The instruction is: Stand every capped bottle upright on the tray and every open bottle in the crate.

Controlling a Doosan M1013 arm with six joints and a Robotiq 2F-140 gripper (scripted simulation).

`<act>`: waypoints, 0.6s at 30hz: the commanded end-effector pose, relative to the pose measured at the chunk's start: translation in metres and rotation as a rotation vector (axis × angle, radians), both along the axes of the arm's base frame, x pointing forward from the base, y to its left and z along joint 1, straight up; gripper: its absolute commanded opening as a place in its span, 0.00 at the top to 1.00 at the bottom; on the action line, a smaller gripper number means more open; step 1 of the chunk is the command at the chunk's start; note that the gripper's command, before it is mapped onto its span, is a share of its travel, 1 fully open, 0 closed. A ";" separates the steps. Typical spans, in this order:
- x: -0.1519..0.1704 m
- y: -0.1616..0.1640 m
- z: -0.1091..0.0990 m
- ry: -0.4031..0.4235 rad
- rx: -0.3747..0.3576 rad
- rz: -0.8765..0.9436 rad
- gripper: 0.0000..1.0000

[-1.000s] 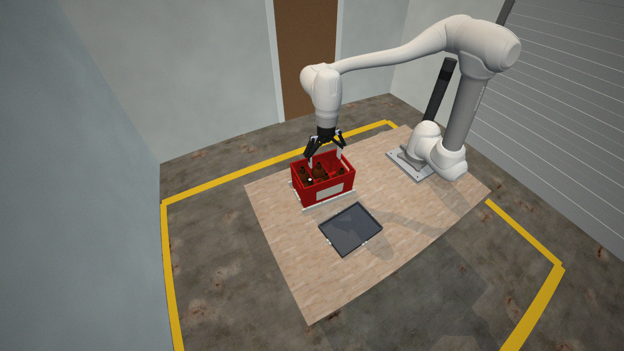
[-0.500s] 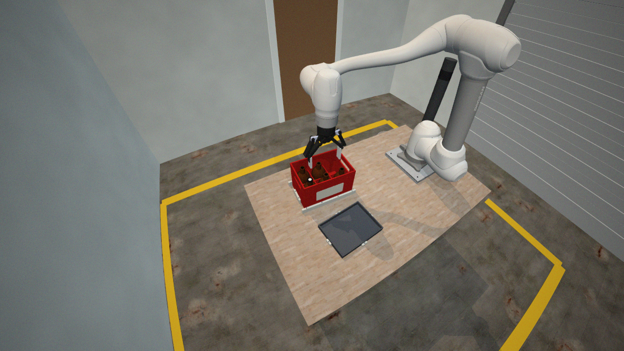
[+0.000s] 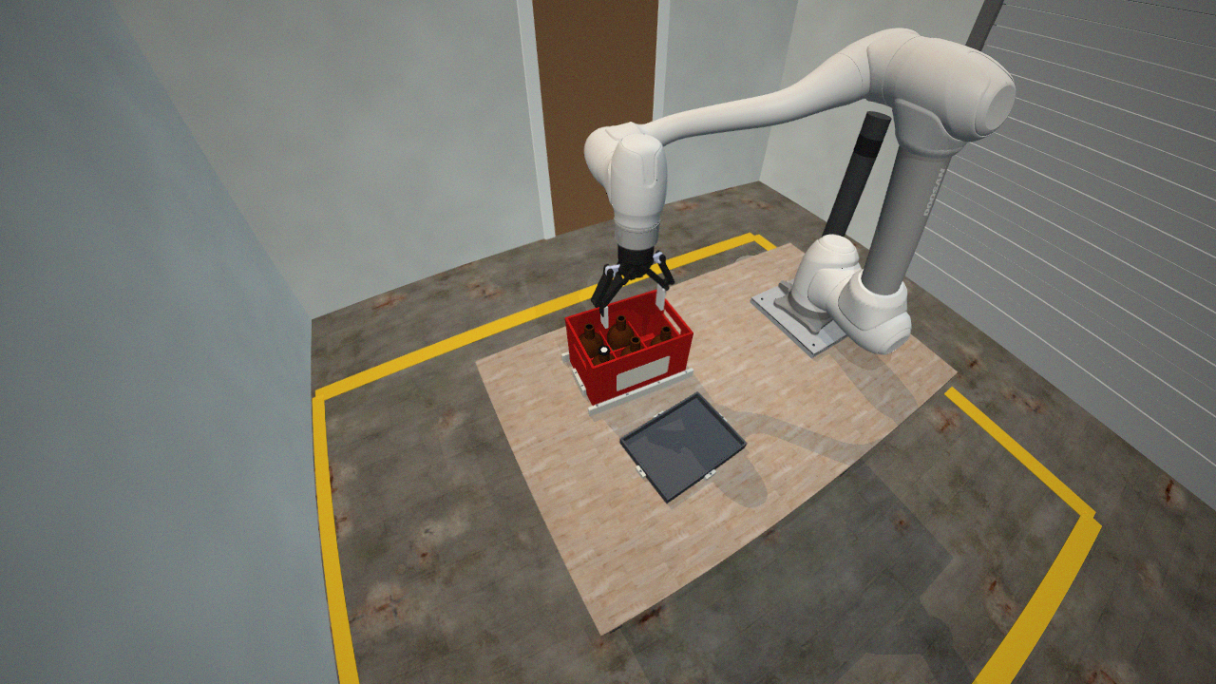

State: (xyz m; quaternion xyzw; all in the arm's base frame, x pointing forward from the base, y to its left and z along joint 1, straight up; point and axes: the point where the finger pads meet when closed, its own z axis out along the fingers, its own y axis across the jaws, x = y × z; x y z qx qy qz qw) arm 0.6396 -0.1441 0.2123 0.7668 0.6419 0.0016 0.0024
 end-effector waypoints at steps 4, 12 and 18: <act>0.000 0.000 0.000 0.000 0.000 0.000 0.00; 0.000 0.000 0.000 0.000 0.000 0.000 0.00; 0.020 0.003 -0.002 0.000 0.000 0.077 0.62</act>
